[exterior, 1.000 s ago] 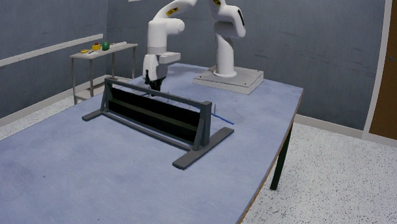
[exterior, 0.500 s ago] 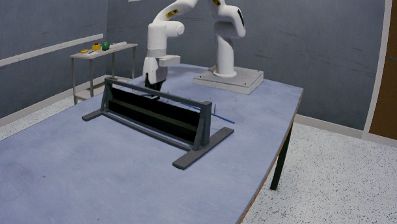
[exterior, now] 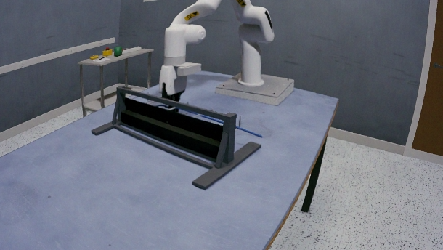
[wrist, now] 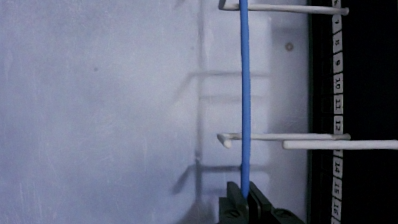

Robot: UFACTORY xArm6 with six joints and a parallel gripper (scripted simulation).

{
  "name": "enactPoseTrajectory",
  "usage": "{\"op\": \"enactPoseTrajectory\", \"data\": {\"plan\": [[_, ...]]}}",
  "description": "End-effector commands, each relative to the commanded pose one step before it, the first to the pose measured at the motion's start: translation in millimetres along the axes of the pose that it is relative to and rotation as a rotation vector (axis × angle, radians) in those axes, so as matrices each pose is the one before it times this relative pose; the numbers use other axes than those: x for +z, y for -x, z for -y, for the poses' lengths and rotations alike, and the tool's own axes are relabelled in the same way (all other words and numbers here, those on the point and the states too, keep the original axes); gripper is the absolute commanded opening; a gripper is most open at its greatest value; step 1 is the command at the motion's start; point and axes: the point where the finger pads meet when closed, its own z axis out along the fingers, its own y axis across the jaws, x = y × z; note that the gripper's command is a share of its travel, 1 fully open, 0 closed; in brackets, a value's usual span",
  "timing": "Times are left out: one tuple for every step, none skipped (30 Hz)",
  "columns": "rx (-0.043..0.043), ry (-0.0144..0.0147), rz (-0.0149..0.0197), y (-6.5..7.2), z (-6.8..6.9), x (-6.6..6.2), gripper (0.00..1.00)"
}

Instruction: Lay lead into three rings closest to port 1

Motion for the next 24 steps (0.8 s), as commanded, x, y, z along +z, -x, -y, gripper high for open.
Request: {"op": "enactPoseTrajectory", "data": {"plan": [[0.00007,0.00493,-0.00010,0.00,-1.66,-1.67,0.00],[0.00000,0.00000,0.00000,0.00,0.00,0.01,0.00],[0.00000,0.00000,0.00000,0.00,0.00,0.00,0.00],[0.00000,0.00000,0.00000,0.00,0.00,0.00,0.00],[0.00000,0.00000,0.00000,0.00,-0.03,0.00,0.00],[0.00000,0.00000,0.00000,0.00,-0.08,0.00,0.00],[0.00000,0.00000,0.00000,0.00,-0.15,0.00,0.00],[0.00000,0.00000,0.00000,0.00,-0.23,0.00,0.00],[0.00000,0.00000,0.00000,0.00,-0.32,0.00,0.00],[0.00000,0.00000,0.00000,0.00,-0.43,0.00,0.00],[0.00000,0.00000,0.00000,0.00,-0.54,0.00,0.00],[0.00000,0.00000,0.00000,0.00,-0.66,0.00,0.00],[0.00000,0.00000,0.00000,0.00,0.00,0.00,0.00],[0.00000,0.00000,0.00000,0.00,0.00,0.00,0.00],[0.00000,0.00000,0.00000,0.00,-0.78,0.00,0.00],[0.00000,0.00000,0.00000,0.00,-0.89,0.00,0.00],[0.00000,0.00000,0.00000,0.00,-1.01,0.00,0.00],[0.00000,0.00000,0.00000,0.00,-1.12,0.00,0.00],[0.00000,0.00000,0.00000,0.00,-1.22,0.00,0.00],[0.00000,0.00000,0.00000,0.00,-1.32,0.00,0.00],[0.00000,0.00000,0.00000,0.00,-1.40,0.00,0.00],[0.00000,0.00000,0.00000,0.00,-1.48,0.00,0.00],[0.00000,0.00000,0.00000,0.00,-1.54,0.00,0.00],[0.00000,0.00000,0.00000,0.00,-1.59,0.00,0.00]]}}
